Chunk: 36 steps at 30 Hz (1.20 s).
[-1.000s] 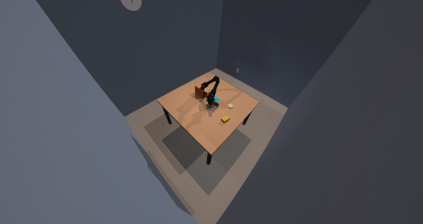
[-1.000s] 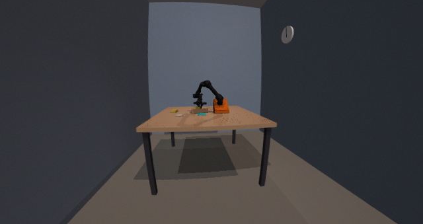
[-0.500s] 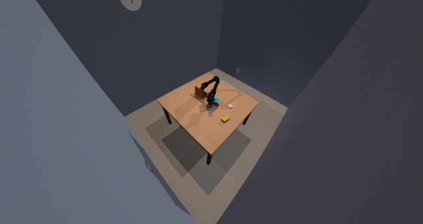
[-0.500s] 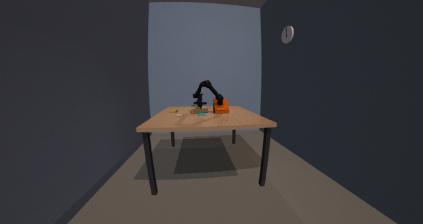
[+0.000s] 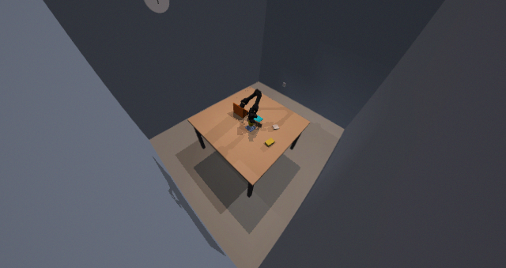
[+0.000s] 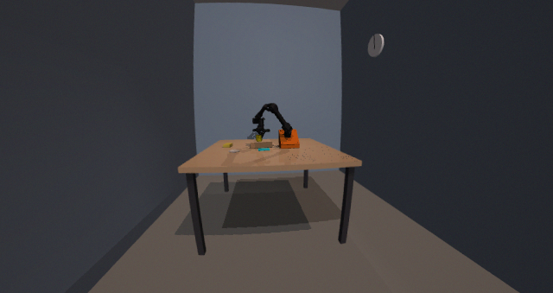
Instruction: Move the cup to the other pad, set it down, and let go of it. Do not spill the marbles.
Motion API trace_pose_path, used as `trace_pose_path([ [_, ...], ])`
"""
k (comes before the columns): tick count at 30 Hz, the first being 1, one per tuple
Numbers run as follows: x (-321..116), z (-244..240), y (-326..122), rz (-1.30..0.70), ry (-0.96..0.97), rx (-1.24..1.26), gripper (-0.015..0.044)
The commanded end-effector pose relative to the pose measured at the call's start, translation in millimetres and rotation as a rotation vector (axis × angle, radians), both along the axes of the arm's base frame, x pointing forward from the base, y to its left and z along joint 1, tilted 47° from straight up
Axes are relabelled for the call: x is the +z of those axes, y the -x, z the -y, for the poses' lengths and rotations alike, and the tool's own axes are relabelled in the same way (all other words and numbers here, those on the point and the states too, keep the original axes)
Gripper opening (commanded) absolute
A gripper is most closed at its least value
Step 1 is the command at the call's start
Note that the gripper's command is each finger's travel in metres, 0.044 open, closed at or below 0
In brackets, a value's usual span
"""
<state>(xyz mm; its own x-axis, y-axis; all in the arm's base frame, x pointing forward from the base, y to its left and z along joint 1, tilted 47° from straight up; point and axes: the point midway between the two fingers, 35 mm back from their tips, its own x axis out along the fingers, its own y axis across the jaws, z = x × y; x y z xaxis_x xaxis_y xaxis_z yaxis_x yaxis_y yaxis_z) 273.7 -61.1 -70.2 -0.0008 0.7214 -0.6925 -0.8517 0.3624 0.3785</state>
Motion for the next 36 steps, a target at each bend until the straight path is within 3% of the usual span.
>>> trace_pose_path([
  [1,13,15,0,0.006,0.005,0.0,0.0],
  [36,32,11,3,0.004,0.001,-0.002,0.0],
])
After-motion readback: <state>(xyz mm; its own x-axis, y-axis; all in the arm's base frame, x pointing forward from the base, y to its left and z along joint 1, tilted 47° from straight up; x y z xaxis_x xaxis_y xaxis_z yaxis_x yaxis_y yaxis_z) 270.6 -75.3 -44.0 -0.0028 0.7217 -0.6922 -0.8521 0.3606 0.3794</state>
